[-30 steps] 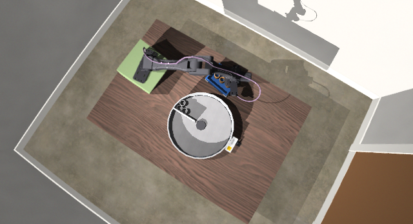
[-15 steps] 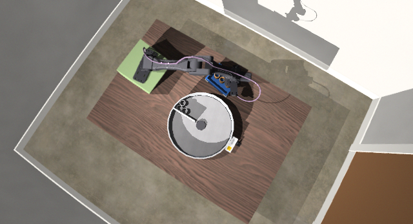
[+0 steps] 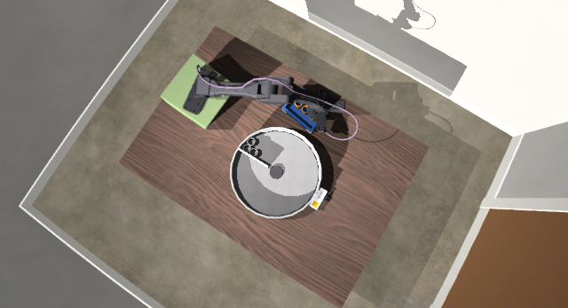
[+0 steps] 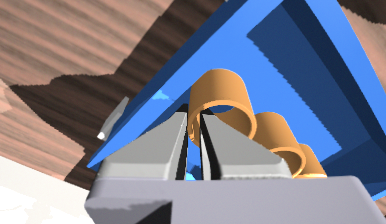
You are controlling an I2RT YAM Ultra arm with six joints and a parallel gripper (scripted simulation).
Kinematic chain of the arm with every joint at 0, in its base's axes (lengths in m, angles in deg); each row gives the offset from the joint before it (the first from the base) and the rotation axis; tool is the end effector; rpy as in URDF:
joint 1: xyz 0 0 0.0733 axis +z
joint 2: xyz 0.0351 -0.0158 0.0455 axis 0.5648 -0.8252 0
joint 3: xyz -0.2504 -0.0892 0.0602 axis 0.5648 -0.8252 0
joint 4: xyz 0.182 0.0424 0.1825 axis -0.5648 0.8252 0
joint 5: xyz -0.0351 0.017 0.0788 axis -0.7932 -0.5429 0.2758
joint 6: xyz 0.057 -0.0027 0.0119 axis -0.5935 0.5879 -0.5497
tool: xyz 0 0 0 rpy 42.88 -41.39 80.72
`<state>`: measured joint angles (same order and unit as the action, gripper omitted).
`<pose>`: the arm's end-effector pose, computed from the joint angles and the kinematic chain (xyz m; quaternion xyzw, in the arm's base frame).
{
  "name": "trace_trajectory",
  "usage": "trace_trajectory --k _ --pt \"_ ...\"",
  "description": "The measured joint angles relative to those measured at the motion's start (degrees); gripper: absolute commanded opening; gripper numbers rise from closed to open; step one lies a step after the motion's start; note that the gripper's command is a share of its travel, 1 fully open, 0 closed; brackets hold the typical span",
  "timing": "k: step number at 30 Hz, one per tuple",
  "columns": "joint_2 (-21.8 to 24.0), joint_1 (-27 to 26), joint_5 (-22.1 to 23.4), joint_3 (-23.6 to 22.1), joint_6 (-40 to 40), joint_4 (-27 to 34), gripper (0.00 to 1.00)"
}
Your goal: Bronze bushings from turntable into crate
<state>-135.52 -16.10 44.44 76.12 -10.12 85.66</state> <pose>0.5029 0.1591 0.0933 0.5293 0.8274 0.0665 0.1756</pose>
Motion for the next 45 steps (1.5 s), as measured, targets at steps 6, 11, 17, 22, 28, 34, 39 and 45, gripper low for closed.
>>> trace_trajectory --k 6,11,17,22,28,34,39,45 --pt "0.00 0.00 0.00 0.00 0.00 0.00 0.00" --pt "0.00 0.00 0.00 0.00 0.00 0.00 0.00" --pt "0.00 0.00 0.00 0.00 0.00 0.00 0.00" --pt "0.00 0.00 0.00 0.00 0.00 0.00 0.00" --pt "0.00 0.00 0.00 0.00 0.00 0.00 0.00" --pt "0.00 0.00 0.00 0.00 0.00 0.00 0.16" --pt "0.04 0.00 0.02 -0.02 0.02 -0.07 0.16" --pt "0.04 0.00 0.02 -0.02 0.02 -0.07 0.16"
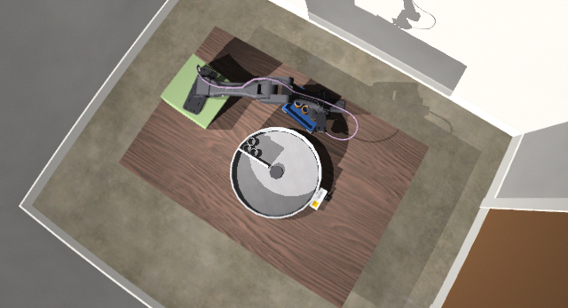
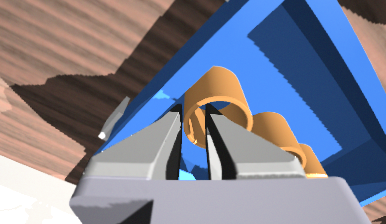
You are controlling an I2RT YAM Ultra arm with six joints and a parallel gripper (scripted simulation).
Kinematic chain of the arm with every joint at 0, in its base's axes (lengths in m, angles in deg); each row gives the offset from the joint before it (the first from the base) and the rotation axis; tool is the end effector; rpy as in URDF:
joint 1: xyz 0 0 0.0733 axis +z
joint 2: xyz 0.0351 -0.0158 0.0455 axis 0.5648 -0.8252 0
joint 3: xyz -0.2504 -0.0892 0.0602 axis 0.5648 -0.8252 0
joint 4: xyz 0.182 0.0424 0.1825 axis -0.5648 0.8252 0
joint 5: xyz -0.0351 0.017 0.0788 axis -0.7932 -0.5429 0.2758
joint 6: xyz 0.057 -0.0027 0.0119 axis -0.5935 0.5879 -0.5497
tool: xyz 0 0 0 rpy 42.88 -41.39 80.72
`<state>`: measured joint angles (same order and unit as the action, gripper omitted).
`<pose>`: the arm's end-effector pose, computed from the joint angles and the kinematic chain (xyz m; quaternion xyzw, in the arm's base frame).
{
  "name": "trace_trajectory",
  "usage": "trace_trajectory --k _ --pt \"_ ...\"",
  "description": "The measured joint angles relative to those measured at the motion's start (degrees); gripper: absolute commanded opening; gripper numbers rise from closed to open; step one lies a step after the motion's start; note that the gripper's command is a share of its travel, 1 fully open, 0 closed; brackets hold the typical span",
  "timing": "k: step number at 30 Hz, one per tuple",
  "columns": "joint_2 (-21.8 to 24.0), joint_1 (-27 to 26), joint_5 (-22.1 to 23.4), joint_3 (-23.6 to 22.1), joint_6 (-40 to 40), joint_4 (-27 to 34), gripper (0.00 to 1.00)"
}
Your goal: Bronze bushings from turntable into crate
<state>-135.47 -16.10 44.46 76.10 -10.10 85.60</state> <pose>0.5030 0.1591 0.0937 0.5292 0.8274 0.0672 0.1759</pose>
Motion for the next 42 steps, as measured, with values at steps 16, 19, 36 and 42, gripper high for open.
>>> trace_trajectory --k 16,19,36,42 --pt "0.00 0.00 0.00 0.00 0.00 0.00 0.16" --pt "0.00 0.00 0.00 0.00 0.00 0.00 0.16" --pt "1.16 0.00 0.00 -1.55 -0.02 0.72 0.16" --pt "3.37 0.04 0.00 -2.21 -0.20 1.81 0.16"
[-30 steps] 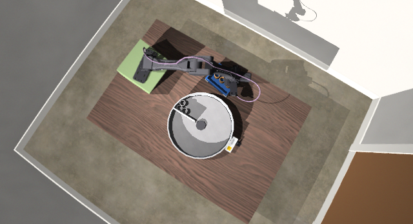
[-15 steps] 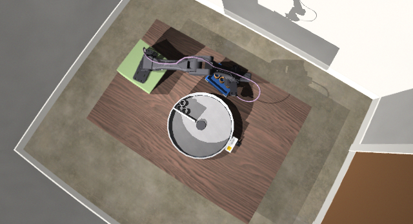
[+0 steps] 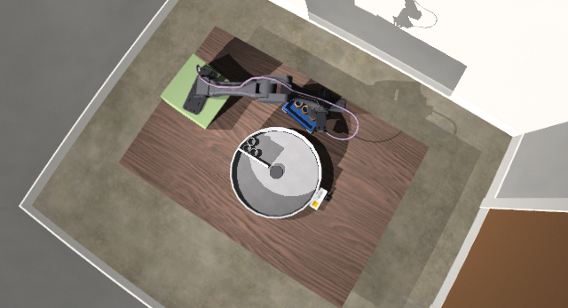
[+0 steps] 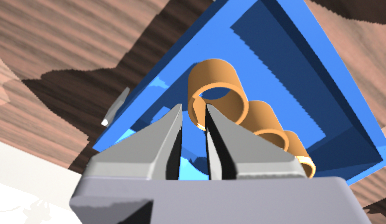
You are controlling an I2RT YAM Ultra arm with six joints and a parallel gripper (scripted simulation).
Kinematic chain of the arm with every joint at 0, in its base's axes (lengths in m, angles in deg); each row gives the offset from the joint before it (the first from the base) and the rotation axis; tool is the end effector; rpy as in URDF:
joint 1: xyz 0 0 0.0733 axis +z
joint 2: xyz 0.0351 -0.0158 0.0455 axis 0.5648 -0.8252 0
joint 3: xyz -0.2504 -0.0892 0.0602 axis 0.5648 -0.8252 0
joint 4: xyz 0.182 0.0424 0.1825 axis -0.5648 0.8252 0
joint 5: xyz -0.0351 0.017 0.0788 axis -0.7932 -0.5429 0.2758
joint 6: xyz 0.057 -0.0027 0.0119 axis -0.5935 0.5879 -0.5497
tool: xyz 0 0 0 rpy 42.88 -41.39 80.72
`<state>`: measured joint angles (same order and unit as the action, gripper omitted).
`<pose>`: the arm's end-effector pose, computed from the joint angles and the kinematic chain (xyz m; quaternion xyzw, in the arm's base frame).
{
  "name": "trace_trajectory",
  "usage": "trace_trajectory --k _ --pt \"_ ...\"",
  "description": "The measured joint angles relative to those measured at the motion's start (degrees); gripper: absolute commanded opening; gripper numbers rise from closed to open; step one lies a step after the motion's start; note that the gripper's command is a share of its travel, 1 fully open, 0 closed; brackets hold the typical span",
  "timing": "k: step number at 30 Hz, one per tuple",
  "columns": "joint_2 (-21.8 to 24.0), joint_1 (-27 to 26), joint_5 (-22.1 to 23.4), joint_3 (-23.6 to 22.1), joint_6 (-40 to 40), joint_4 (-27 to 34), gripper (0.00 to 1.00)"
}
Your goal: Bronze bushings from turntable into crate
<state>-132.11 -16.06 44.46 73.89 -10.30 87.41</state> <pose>0.4947 0.1568 0.1112 0.5304 0.8277 0.0631 0.1722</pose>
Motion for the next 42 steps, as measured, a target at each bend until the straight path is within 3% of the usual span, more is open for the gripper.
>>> trace_trajectory --k 16,42 --pt "8.90 1.64 0.00 -0.96 -1.25 6.38 0.16" --pt "10.05 1.90 0.00 -0.96 -1.73 9.25 0.16"
